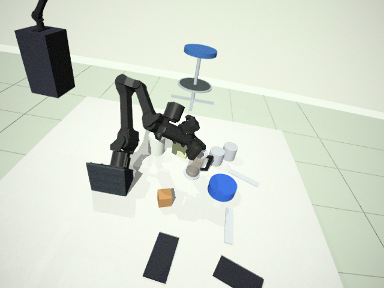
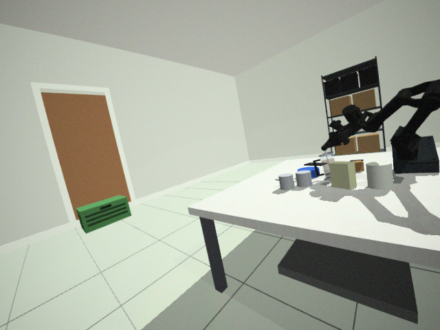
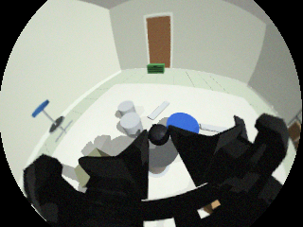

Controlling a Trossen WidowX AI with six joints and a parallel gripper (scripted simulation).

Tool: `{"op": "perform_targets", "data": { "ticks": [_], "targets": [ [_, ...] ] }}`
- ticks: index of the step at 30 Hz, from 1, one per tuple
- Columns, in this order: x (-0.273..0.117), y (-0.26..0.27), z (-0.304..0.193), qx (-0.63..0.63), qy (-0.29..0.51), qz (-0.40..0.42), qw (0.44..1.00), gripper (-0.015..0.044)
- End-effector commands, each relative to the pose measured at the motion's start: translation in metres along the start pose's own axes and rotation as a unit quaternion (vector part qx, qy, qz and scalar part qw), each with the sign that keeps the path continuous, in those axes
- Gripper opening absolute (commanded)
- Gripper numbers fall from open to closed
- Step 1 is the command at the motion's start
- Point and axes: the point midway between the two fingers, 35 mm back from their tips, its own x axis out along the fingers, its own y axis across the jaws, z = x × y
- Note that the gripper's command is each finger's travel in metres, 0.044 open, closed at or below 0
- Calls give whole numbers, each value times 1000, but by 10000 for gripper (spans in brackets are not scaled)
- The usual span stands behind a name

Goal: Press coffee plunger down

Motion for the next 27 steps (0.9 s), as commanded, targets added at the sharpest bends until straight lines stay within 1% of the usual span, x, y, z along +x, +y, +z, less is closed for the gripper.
{"op": "perform_targets", "data": {
  "ticks": [1, 18, 27],
  "targets": [
    [2, 0, -4, 8, 7, 4, 1000, 118],
    [1, -1, 0, 2, 1, 1, 1000, 118],
    [1, -1, 0, 2, 1, 1, 1000, 355]
  ]
}}
